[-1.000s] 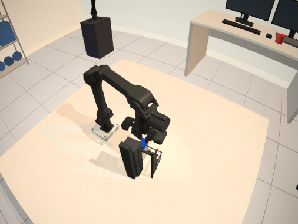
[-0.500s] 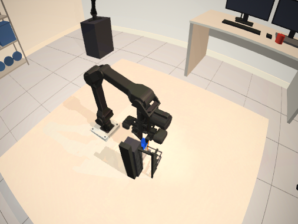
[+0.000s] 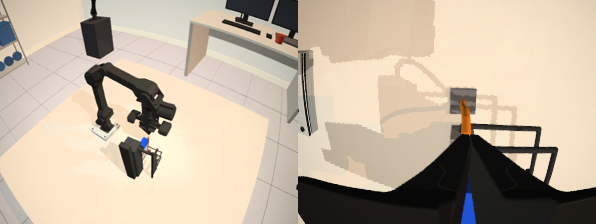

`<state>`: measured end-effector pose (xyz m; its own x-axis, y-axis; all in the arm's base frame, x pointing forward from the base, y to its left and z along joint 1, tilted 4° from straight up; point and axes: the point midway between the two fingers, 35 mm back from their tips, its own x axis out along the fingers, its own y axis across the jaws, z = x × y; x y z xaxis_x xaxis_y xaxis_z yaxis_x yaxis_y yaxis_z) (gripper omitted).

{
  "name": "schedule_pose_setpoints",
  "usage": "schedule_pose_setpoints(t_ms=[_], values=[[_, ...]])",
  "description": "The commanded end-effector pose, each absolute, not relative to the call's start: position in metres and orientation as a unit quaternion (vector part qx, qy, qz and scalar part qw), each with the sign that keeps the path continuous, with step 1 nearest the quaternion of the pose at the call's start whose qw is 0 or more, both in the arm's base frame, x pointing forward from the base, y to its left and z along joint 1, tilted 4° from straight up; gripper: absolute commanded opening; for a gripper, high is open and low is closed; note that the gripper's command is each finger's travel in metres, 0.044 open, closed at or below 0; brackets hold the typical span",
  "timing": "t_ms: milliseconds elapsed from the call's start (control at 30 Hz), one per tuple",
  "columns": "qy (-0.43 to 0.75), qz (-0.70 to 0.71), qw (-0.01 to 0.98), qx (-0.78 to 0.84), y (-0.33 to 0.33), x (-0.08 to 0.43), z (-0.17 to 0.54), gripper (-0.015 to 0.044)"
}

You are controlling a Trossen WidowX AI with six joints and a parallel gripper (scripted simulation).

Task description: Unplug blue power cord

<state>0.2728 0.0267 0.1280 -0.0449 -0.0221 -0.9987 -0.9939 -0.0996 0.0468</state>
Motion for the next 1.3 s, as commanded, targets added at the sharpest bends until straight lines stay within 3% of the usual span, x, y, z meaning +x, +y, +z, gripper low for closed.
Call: schedule_pose_setpoints(t_ms=[0, 133, 1267], values=[[0.492, 0.53, 0.459, -0.517, 0.024, 0.273, 0.128, 0.0053], [0.492, 0.53, 0.459, -0.517, 0.024, 0.273, 0.128, 0.0157], [0.491, 0.528, 0.46, -0.518, 0.0, 0.276, 0.139, 0.016]])
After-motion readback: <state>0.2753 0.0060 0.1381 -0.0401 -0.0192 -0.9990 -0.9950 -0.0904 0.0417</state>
